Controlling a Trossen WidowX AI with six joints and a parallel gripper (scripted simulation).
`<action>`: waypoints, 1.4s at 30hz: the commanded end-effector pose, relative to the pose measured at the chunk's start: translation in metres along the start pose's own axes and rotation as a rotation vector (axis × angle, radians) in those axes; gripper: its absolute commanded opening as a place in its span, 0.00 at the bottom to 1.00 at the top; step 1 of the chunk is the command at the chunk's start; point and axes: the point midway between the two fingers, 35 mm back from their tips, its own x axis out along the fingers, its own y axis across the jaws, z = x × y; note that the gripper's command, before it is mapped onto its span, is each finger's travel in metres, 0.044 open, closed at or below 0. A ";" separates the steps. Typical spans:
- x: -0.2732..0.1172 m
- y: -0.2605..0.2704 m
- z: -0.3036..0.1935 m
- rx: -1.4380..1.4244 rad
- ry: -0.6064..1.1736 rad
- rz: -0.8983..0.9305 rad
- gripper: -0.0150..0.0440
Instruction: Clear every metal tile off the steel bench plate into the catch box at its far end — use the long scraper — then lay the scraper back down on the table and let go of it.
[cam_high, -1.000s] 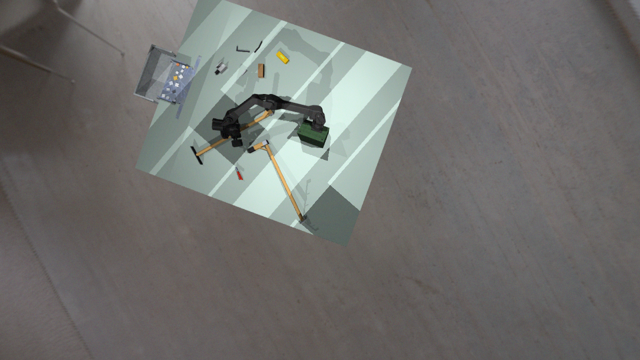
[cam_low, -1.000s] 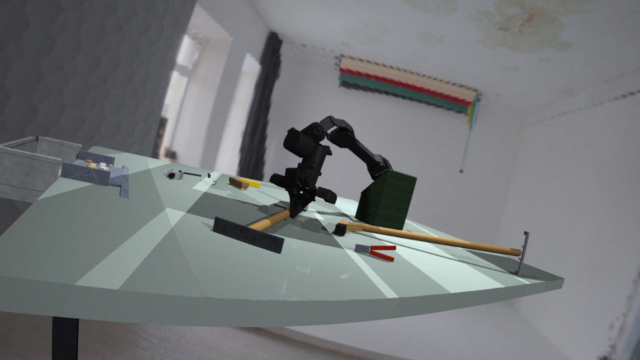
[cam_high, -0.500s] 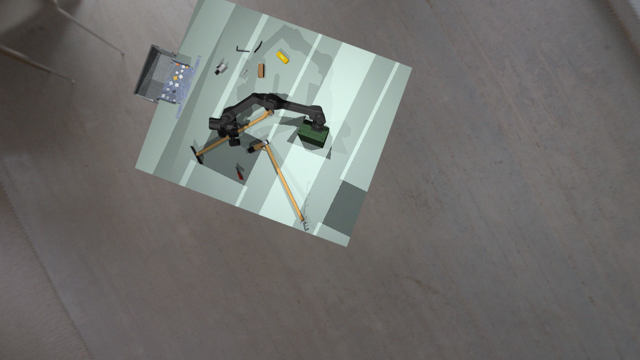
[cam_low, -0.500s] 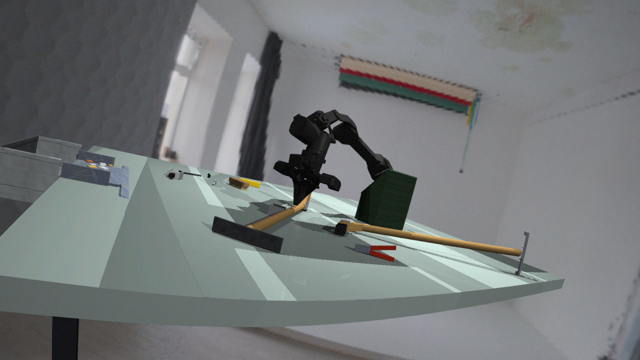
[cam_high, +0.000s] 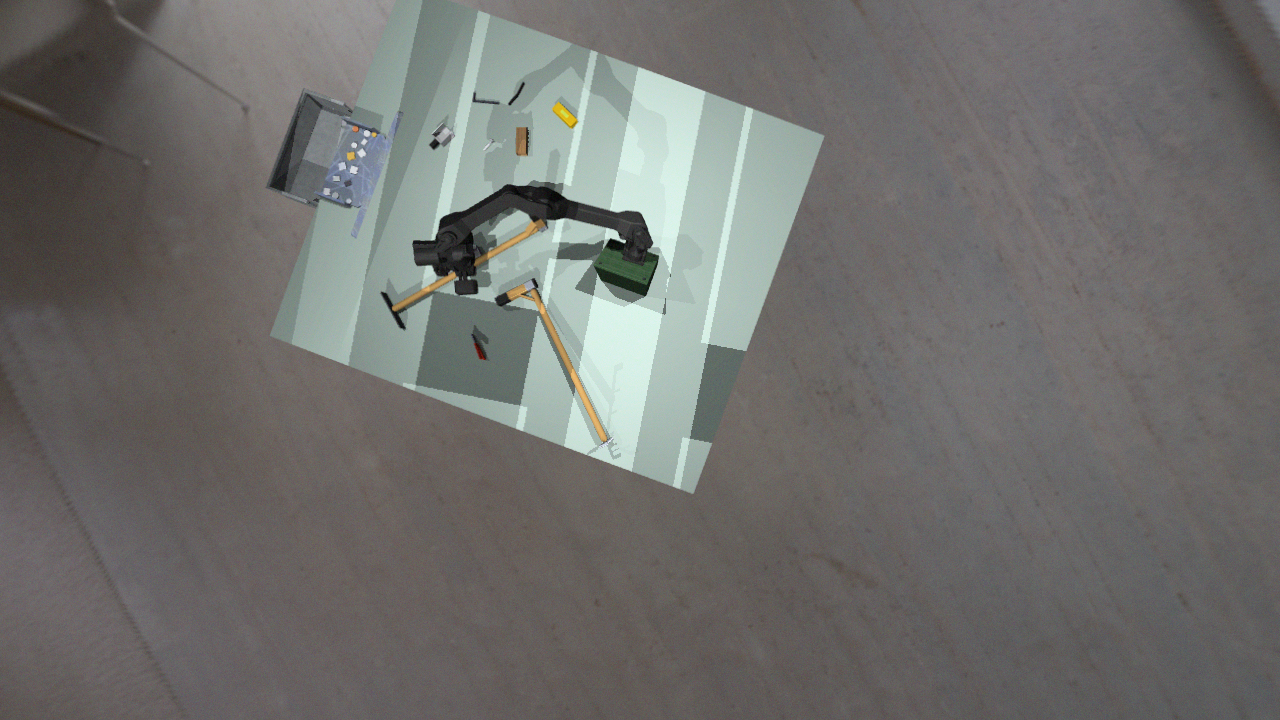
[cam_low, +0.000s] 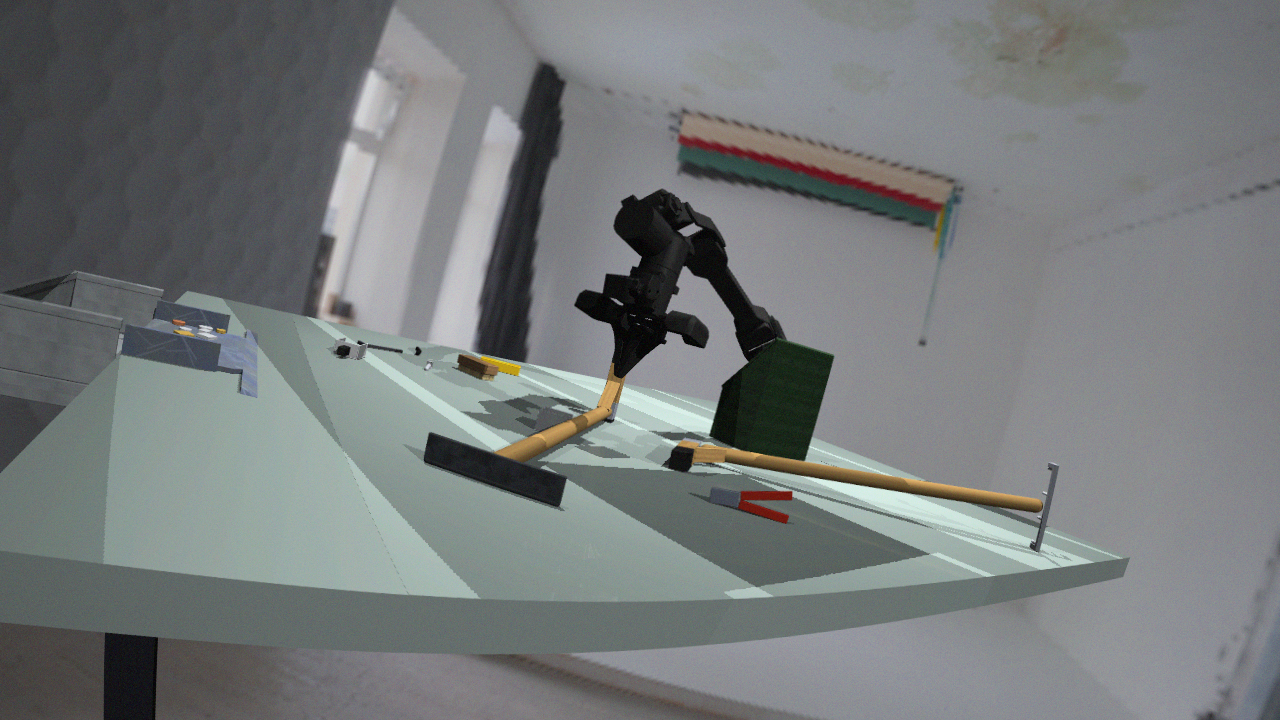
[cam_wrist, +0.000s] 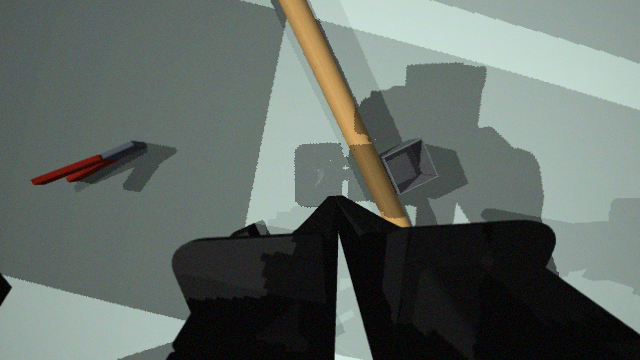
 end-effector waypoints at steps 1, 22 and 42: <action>-0.023 0.011 -0.006 0.021 0.005 -0.012 0.25; 0.014 0.012 -0.011 0.026 0.008 -0.013 0.25; 0.064 0.011 -0.023 0.026 0.009 -0.015 0.25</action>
